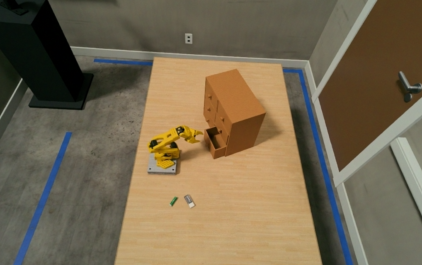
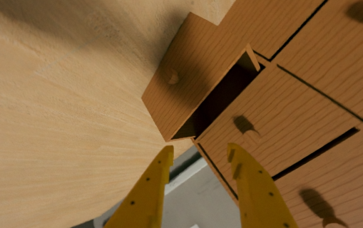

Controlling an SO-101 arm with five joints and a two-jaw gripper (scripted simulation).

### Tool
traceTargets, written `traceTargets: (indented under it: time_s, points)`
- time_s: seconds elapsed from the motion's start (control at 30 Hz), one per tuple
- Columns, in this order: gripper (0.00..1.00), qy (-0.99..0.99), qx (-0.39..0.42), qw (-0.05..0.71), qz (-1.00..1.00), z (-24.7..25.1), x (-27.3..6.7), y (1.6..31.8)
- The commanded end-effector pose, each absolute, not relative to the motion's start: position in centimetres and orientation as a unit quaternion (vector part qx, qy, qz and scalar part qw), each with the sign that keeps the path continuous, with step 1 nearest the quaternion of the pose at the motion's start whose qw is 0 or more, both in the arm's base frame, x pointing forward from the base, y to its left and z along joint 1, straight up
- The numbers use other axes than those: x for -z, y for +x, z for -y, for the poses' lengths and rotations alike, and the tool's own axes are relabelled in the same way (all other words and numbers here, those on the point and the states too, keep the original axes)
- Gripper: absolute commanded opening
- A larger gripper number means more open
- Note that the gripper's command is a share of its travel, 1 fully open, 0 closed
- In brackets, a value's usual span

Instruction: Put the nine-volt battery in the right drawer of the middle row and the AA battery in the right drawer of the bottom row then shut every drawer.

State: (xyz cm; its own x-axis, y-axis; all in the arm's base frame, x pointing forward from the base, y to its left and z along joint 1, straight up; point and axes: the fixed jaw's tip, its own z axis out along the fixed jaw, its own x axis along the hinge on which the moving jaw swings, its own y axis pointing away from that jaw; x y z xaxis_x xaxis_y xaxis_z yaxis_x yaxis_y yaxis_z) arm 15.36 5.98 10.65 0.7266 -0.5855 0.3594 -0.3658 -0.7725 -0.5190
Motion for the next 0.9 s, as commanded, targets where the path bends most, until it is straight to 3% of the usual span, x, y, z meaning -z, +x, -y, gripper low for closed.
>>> traceTargets:
  time_s: [0.0, 0.87]
  points:
    - [0.21, -0.887, 0.256, 0.227, -0.31, -5.85, -10.99, 15.4]
    - [0.21, -0.768, 0.189, 0.285, -0.541, -5.95, -10.93, 15.27]
